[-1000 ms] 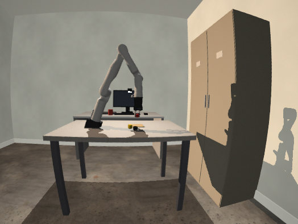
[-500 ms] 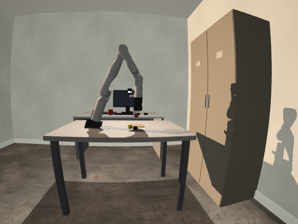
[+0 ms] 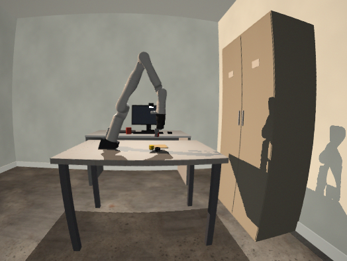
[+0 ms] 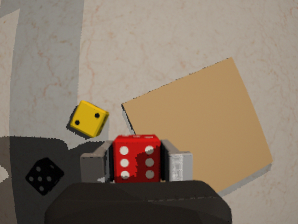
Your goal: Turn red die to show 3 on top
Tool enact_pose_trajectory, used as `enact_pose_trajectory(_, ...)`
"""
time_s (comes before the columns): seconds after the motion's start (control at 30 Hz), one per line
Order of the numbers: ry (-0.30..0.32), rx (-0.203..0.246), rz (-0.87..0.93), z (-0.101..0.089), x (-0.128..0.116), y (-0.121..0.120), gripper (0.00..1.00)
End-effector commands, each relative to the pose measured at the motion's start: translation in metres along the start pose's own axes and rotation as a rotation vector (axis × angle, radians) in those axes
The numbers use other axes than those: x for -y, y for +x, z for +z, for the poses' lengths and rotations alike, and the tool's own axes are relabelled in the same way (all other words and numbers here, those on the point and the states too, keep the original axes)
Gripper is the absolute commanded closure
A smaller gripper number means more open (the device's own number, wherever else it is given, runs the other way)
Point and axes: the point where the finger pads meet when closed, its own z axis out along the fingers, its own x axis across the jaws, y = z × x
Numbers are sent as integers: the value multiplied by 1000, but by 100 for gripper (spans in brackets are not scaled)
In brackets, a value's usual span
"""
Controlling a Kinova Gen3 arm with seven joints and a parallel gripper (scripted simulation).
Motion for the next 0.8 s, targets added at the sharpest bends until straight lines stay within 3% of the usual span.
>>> enact_pose_trajectory(0.0, 1, -1, -91, 0, 2, 3, 43)
enact_pose_trajectory(0.43, 0, 2, -778, 3, 7, 18, 43)
enact_pose_trajectory(0.5, 0, 2, -778, 3, 7, 18, 43)
enact_pose_trajectory(0.77, -5, 4, -1176, 4, 7, 30, 43)
